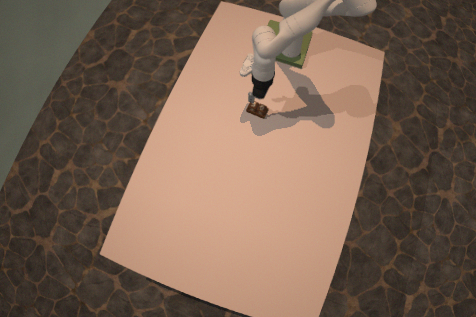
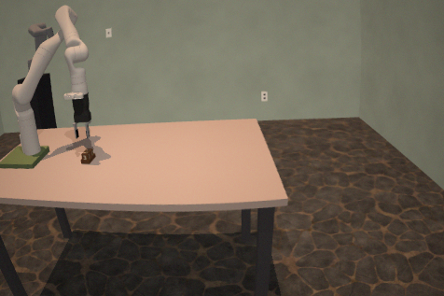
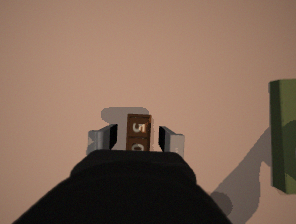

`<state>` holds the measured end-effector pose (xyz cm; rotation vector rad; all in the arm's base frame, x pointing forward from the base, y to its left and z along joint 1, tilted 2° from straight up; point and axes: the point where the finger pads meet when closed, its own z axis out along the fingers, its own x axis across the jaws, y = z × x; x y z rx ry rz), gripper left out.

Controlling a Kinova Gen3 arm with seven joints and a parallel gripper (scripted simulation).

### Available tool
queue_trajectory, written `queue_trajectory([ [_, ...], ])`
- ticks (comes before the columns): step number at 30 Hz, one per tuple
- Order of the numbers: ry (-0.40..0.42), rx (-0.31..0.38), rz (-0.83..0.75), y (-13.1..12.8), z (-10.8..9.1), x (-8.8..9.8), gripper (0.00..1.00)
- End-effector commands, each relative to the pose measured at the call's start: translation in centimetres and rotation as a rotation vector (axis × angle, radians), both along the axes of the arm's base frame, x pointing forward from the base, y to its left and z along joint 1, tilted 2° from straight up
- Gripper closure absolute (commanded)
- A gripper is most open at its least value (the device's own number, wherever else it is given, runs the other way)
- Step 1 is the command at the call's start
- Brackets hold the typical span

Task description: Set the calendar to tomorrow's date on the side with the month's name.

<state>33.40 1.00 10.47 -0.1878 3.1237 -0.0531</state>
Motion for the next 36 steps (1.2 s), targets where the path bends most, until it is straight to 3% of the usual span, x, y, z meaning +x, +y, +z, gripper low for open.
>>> queue_trajectory([
  [1,-0.001,0.001,0.0,0.0,0.0,0.0,0.0],
  [18,-0.001,0.001,0.0,0.0,0.4,0.0,0.0],
  [28,-0.001,0.001,0.0,0.1,3.1,0.0,0.0],
  [36,-0.001,0.001,0.0,0.2,6.4,-0.1,0.0],
])
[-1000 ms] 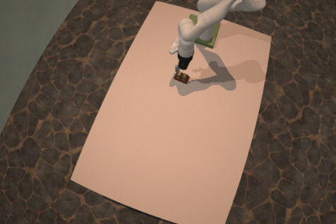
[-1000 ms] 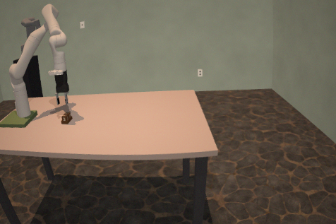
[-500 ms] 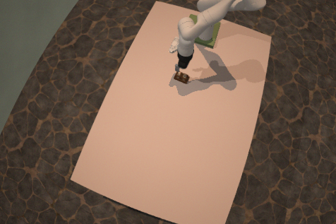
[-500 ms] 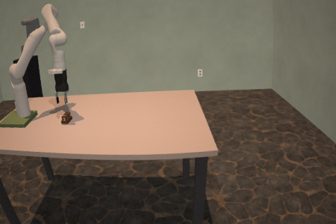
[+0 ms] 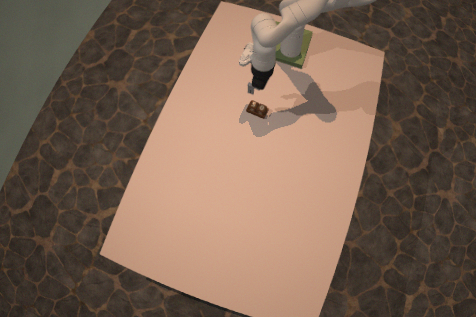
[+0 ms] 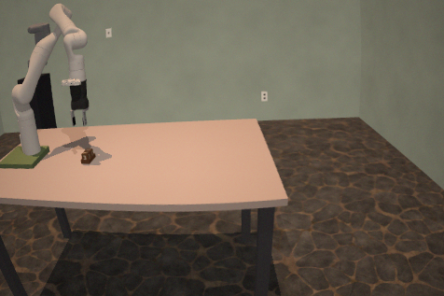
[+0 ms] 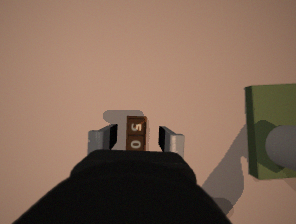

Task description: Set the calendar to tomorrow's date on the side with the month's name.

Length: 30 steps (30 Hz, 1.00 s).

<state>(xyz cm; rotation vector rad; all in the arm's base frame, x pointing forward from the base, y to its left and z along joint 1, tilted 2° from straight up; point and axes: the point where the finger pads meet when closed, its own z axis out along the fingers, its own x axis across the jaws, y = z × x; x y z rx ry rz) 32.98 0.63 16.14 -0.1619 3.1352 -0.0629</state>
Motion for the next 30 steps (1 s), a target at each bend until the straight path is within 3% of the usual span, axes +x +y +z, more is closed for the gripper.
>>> queue_trajectory([
  [1,-0.011,0.007,0.017,0.6,0.94,0.36,0.0],
  [30,-0.011,0.007,0.017,0.62,1.57,0.35,0.0],
])
